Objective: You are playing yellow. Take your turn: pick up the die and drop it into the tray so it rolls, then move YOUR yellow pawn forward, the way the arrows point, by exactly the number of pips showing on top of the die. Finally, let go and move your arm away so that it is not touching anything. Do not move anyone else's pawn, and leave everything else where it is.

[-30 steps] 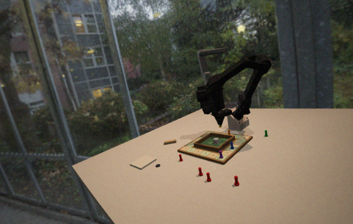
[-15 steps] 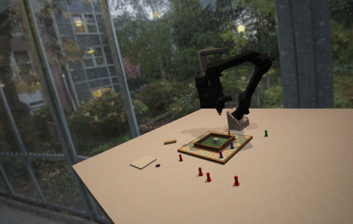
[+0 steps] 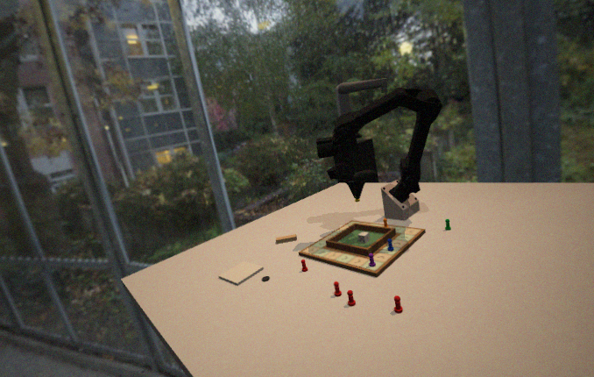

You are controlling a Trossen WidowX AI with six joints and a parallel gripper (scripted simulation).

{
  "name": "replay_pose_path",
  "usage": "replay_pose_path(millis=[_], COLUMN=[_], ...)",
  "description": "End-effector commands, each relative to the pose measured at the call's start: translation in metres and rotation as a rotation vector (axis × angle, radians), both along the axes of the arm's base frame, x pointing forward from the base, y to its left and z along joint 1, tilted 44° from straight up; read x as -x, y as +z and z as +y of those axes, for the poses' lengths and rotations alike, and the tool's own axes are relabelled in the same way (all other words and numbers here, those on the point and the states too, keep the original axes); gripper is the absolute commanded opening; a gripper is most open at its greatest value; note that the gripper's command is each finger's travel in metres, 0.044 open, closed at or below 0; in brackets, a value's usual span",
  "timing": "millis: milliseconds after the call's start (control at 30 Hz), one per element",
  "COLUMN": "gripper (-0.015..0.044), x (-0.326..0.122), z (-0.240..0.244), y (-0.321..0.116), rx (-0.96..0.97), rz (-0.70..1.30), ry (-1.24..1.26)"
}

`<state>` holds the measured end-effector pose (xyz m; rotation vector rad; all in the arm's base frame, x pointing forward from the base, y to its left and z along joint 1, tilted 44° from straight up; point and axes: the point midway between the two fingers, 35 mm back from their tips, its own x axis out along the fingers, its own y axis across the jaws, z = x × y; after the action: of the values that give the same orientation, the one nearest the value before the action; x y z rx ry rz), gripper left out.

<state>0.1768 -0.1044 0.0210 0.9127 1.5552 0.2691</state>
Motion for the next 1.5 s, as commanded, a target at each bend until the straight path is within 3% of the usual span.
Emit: replay_pose_path(millis=[0,400,1467], gripper=[0.0000,0.0000,0.0000], x=[-0.008,-0.026,-0.030], z=[-0.003,-0.005,0.031], y=[-0.018,-0.070,-0.108], rx=[-0.004,-0.005,-0.007], rz=[0.005,0.000,-0.001], ry=[-0.006,-0.004,-0.004])
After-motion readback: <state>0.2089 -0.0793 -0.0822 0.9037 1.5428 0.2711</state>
